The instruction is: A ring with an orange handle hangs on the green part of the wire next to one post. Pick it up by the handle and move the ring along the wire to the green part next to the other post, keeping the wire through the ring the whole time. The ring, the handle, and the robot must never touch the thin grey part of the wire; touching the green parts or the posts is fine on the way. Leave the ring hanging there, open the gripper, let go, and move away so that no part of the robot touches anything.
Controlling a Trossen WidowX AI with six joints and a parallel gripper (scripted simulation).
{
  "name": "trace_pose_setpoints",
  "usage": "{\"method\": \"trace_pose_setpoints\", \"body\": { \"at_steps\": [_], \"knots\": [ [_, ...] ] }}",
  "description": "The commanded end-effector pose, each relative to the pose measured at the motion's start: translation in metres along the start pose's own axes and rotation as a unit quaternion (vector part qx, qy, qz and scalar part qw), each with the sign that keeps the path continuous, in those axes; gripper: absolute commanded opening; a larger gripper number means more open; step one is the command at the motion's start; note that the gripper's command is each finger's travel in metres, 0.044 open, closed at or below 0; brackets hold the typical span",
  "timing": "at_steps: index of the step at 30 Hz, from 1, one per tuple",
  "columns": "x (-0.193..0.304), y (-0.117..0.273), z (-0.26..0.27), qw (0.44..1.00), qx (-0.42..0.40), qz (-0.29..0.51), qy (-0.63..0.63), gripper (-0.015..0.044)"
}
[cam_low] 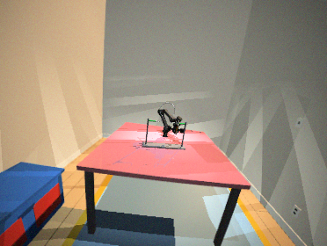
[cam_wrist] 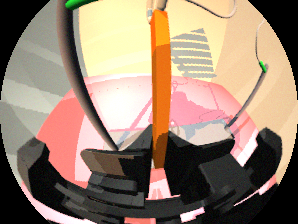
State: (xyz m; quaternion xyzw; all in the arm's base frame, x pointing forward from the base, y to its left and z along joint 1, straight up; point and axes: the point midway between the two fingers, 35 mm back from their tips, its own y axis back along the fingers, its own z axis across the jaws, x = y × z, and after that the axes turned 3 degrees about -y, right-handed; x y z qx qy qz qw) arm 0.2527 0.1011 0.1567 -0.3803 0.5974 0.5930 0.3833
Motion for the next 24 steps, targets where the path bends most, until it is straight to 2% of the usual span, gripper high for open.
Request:
{"method": "trace_pose_setpoints", "body": {
  "at_steps": [1, 24],
  "knots": [
    [-0.003, 0.001, 0.004, 1.0, 0.001, -0.004, -0.004, -0.015],
    [0.004, 0.0, 0.02, 1.0, 0.001, -0.005, -0.005, -0.015]
  ]
}}
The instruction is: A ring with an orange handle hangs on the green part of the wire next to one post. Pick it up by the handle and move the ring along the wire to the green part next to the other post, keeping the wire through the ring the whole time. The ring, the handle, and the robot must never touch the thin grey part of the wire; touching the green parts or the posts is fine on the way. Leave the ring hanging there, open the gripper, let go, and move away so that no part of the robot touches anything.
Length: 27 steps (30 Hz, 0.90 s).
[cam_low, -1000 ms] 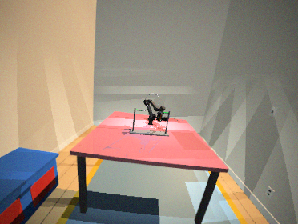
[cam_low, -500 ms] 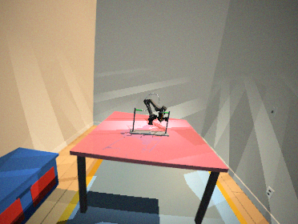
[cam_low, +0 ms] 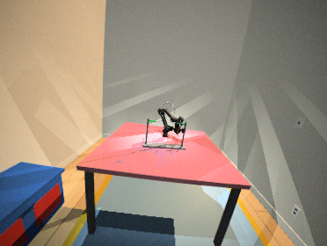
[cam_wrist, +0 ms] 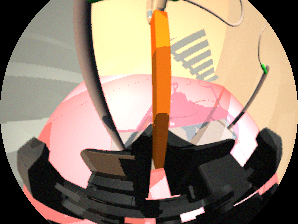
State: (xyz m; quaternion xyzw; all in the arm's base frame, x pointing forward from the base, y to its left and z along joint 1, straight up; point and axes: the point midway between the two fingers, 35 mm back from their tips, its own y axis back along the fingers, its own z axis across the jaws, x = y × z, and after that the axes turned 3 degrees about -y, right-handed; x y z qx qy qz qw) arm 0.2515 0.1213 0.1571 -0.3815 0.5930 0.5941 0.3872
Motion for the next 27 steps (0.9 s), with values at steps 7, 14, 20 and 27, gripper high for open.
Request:
{"method": "trace_pose_setpoints", "body": {
  "at_steps": [7, 14, 20, 27],
  "knots": [
    [0.013, -0.006, -0.001, 1.0, 0.003, 0.0, -0.001, -0.015],
    [0.015, -0.007, -0.001, 1.0, 0.003, 0.0, -0.001, -0.015],
    [0.015, -0.007, -0.001, 1.0, 0.003, 0.0, -0.001, -0.015],
    [0.015, -0.007, 0.0, 1.0, 0.001, 0.001, 0.001, -0.0124]
  ]
}}
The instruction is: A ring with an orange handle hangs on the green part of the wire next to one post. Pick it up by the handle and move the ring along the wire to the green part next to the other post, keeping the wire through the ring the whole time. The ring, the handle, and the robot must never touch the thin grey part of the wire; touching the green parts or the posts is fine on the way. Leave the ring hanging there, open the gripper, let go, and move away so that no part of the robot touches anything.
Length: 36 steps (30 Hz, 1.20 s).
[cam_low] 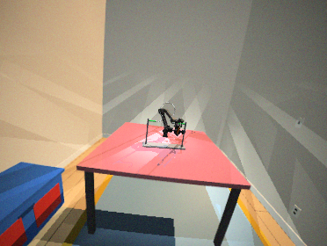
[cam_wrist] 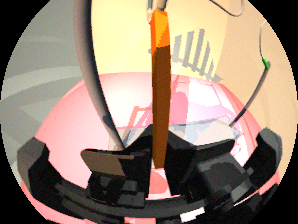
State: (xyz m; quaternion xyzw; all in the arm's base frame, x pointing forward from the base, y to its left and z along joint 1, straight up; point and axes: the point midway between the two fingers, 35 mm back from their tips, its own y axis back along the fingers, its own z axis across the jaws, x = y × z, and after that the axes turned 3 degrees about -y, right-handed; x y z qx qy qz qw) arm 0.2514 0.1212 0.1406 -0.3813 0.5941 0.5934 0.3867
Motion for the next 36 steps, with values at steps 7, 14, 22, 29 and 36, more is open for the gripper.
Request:
{"method": "trace_pose_setpoints", "body": {
  "at_steps": [7, 14, 22, 29, 36],
  "knots": [
    [0.0, 0.0, 0.0, 1.0, 0.0, 0.0, 0.0, 0.006],
    [0.001, 0.007, 0.001, 1.0, 0.001, 0.002, -0.001, 0.016],
    [0.002, 0.031, 0.002, 1.0, 0.002, 0.005, -0.003, 0.016],
    [0.001, 0.049, 0.0, 1.0, 0.002, 0.001, -0.002, 0.016],
    [0.001, 0.05, 0.0, 1.0, 0.002, 0.001, -0.002, 0.016]
  ]
}}
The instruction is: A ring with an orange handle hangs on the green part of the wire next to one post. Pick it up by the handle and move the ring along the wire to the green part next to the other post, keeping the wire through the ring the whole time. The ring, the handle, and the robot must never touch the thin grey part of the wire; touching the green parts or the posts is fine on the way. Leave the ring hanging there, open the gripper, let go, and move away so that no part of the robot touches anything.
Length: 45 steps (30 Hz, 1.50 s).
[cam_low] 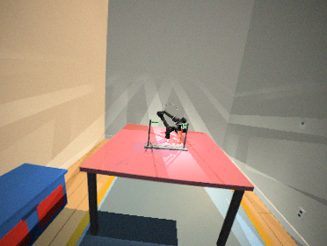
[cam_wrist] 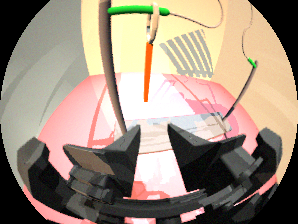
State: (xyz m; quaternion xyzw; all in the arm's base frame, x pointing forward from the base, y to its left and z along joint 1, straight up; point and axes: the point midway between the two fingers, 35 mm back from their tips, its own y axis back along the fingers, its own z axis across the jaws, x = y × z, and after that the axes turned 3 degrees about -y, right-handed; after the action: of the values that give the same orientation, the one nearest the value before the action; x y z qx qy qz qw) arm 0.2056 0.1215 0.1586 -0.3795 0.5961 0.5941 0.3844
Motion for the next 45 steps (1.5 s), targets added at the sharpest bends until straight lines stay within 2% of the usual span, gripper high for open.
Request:
{"method": "trace_pose_setpoints", "body": {
  "at_steps": [1, 13, 21, 24, 45],
  "knots": [
    [-0.002, 0.001, 0.0, 1.0, 0.001, -0.002, -0.003, 0.016],
    [-0.002, 0.001, 0.0, 1.0, 0.001, -0.002, -0.003, 0.016],
    [0.0, 0.046, 0.0, 1.0, 0.001, 0.002, -0.001, 0.037],
    [-0.002, 0.05, 0.0, 1.0, -0.001, -0.002, 0.0, 0.044],
    [-0.002, 0.05, 0.0, 1.0, -0.001, -0.002, 0.0, 0.044]
  ]
}}
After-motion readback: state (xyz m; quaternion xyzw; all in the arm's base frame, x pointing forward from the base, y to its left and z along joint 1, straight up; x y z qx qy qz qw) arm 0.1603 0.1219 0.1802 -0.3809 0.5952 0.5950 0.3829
